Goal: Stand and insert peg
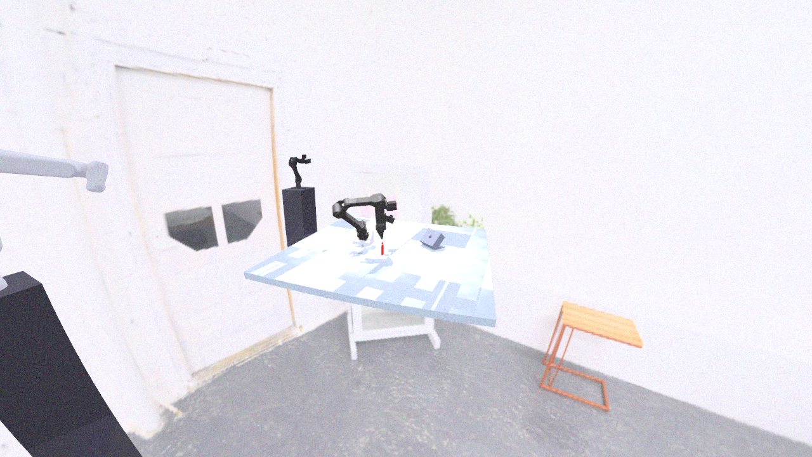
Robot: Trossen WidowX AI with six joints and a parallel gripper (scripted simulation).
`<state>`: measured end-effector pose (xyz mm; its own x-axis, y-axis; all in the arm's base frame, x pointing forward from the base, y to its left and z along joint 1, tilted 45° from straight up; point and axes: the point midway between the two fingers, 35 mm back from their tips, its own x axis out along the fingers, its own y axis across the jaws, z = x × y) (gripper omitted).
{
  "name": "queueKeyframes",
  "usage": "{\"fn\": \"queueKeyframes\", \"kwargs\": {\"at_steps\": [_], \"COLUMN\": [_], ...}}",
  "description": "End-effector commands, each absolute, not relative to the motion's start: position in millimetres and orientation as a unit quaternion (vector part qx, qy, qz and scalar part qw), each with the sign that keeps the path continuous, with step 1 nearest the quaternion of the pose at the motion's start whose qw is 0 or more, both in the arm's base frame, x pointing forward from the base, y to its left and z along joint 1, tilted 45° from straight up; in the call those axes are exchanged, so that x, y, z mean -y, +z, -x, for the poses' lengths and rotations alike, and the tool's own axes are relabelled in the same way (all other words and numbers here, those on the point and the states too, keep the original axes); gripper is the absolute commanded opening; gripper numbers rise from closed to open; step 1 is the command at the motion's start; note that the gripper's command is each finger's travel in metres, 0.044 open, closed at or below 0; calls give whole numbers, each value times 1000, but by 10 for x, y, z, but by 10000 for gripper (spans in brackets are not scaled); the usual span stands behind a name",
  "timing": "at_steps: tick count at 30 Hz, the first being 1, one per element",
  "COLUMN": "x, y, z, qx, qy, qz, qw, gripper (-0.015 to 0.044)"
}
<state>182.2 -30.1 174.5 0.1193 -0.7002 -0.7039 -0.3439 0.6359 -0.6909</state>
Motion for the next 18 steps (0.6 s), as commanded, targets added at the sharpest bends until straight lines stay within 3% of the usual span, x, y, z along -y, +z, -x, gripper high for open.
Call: {"fn": "queueKeyframes", "kwargs": {"at_steps": [1,18], "x": [290,420], "y": [1785,1679], "z": [-1872,-1906], "qx": [-644,-678], "qy": [-157,-148], "qz": [420,391], "qw": [621,604], "gripper": [440,440]}}
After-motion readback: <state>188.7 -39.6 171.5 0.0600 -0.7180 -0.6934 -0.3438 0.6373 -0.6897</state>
